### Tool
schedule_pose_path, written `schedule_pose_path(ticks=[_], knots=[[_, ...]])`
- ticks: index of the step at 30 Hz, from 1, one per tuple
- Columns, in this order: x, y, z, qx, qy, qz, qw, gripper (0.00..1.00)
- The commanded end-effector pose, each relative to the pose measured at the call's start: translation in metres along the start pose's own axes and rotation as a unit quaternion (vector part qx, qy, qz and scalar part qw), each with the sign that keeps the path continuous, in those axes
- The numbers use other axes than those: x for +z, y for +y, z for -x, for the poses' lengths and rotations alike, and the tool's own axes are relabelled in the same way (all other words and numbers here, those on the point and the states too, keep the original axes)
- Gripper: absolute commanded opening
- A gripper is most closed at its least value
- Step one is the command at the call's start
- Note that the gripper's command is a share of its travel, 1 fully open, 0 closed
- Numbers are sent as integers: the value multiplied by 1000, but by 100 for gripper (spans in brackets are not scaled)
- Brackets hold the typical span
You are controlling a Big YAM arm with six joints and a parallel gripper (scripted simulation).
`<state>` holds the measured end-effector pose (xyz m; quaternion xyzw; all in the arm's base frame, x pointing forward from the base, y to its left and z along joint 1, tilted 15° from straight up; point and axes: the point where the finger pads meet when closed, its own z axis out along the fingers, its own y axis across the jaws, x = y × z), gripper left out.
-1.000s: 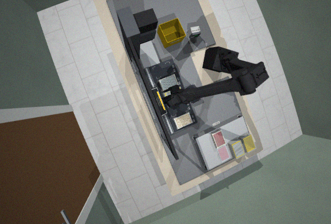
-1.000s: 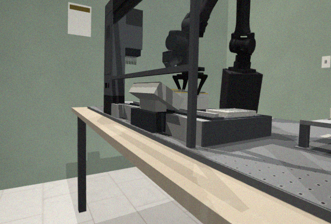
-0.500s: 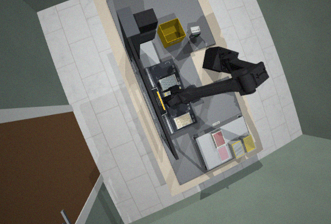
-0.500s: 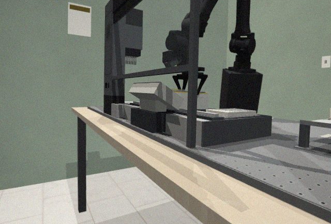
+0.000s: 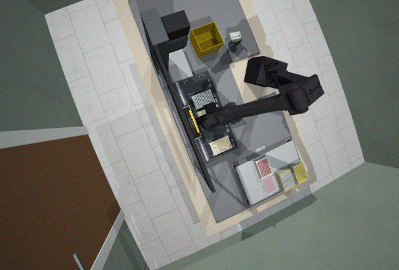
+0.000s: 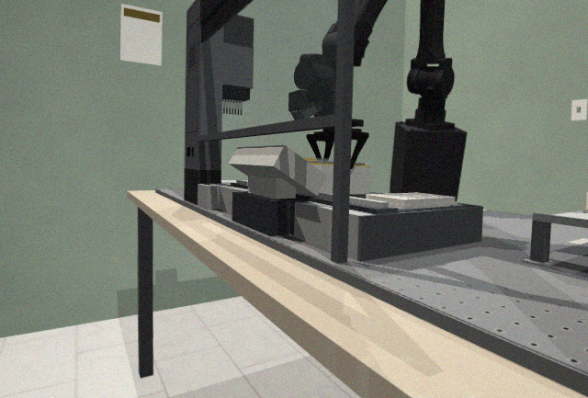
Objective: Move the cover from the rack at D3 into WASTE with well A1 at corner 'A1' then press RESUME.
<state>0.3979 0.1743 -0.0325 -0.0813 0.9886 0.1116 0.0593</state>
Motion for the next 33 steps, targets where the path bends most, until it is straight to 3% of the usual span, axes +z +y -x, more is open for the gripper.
schedule_pose_path(ticks=[1, 3, 33], knots=[[7, -1, 1, 9, -2, -2, 1000, 0], [-11, 0, 9, 9, -18, 1, 1000, 0], [-67, 2, 25, 0, -32, 4, 999, 0]])
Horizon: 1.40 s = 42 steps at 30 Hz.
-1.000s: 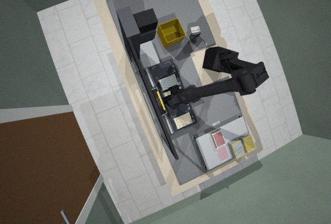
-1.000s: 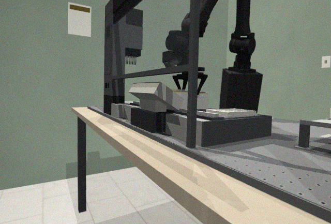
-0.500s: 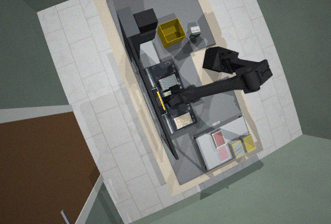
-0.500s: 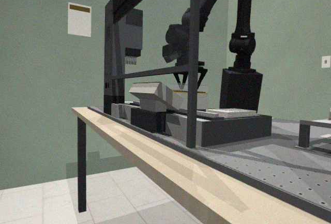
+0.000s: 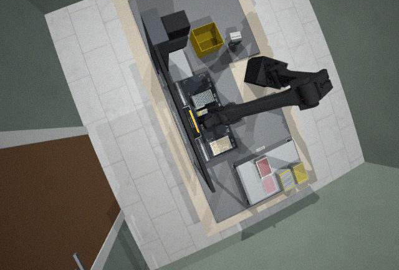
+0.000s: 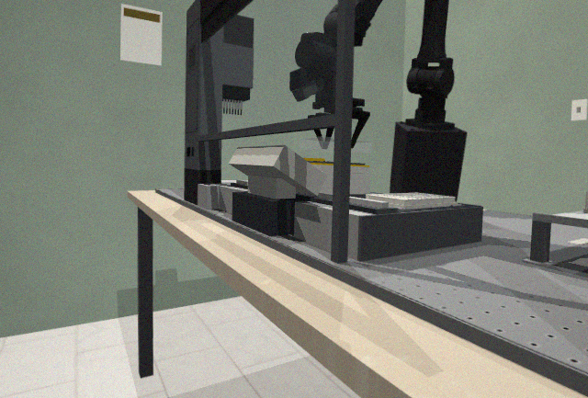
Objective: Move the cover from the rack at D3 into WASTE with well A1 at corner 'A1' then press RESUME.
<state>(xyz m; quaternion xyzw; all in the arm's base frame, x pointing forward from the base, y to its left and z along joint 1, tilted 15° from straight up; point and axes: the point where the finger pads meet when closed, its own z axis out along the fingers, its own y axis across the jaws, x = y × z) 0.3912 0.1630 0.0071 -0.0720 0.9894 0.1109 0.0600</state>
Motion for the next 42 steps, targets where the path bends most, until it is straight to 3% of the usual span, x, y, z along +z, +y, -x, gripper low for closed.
schedule_pose_path(ticks=[1, 42], knots=[[-25, 4, 28, -9, -30, 5, 999, 0], [-90, 4, 28, -10, -33, 5, 999, 0]])
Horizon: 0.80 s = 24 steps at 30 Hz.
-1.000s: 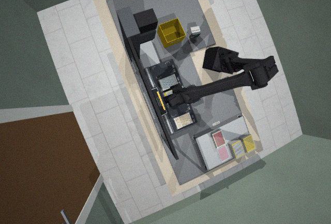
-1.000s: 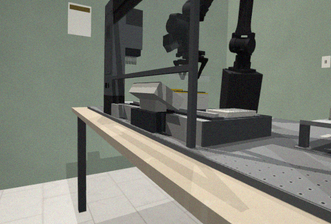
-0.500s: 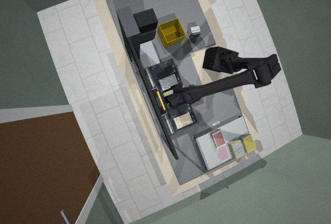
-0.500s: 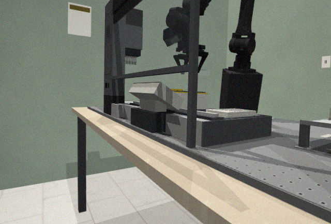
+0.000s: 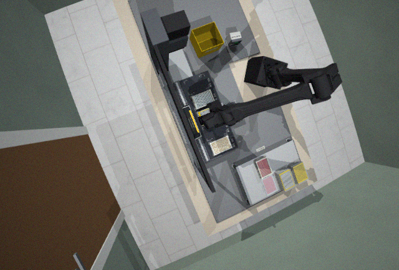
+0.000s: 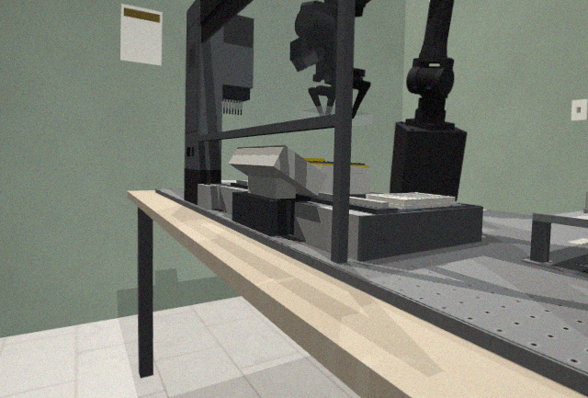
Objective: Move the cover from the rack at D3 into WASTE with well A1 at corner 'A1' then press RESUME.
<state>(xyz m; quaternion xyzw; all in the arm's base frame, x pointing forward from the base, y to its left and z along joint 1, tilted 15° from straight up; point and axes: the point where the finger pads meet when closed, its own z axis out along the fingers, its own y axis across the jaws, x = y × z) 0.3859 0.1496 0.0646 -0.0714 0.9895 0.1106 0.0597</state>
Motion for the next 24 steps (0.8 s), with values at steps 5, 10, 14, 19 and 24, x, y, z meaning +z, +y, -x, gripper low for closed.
schedule_pose_path(ticks=[5, 10, 14, 19, 24], knots=[[-39, 5, 26, -13, -33, 6, 999, 0], [-45, 4, 26, -11, -34, 6, 999, 0], [-52, 4, 26, -11, -34, 5, 999, 0], [-61, 4, 26, -12, -34, 6, 999, 0], [-70, 4, 26, -11, -35, 5, 999, 0]])
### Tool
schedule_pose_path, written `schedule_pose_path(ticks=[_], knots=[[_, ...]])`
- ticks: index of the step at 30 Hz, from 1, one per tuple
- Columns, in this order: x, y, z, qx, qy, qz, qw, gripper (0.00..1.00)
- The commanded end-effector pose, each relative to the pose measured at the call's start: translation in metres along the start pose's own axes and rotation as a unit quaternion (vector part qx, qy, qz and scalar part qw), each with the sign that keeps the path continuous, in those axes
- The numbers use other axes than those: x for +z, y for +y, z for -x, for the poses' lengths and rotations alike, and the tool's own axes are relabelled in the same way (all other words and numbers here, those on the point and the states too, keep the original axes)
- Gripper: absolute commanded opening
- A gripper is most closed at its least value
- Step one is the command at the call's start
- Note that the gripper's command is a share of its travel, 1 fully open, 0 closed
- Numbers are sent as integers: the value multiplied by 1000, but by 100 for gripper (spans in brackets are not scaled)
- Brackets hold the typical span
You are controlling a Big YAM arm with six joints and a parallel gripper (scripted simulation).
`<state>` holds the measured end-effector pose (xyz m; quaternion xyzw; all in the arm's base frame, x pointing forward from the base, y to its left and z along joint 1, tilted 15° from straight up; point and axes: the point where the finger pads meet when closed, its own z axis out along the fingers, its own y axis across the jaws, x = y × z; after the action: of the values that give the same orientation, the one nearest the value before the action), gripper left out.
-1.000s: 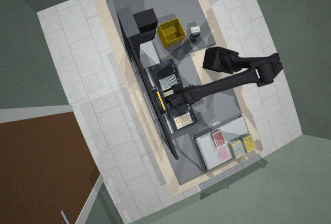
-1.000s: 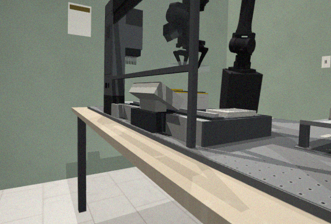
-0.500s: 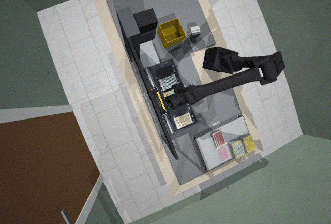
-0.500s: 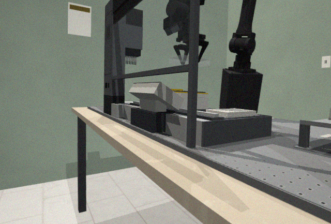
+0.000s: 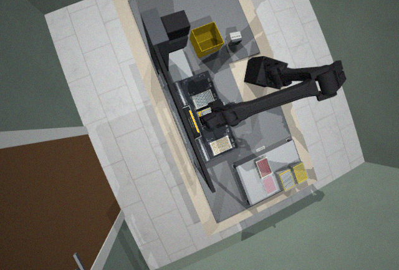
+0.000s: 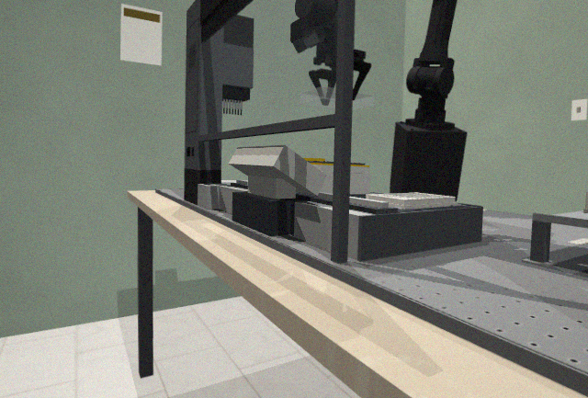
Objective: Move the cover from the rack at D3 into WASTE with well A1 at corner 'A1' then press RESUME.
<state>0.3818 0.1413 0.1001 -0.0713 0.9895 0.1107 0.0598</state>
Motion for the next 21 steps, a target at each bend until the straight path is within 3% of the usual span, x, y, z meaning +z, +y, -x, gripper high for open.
schedule_pose_path(ticks=[1, 6, 7, 14, 16, 21], knots=[[-35, 4, 26, -11, -35, 5, 999, 0], [-28, 7, 24, -15, -25, 5, 1000, 0], [-19, 4, 15, -9, -17, 3, 1000, 0], [-19, 4, 15, -9, -17, 3, 1000, 0], [-16, 7, -9, -19, -7, 3, 1000, 0], [-16, 7, -22, -17, -9, 3, 1000, 0]])
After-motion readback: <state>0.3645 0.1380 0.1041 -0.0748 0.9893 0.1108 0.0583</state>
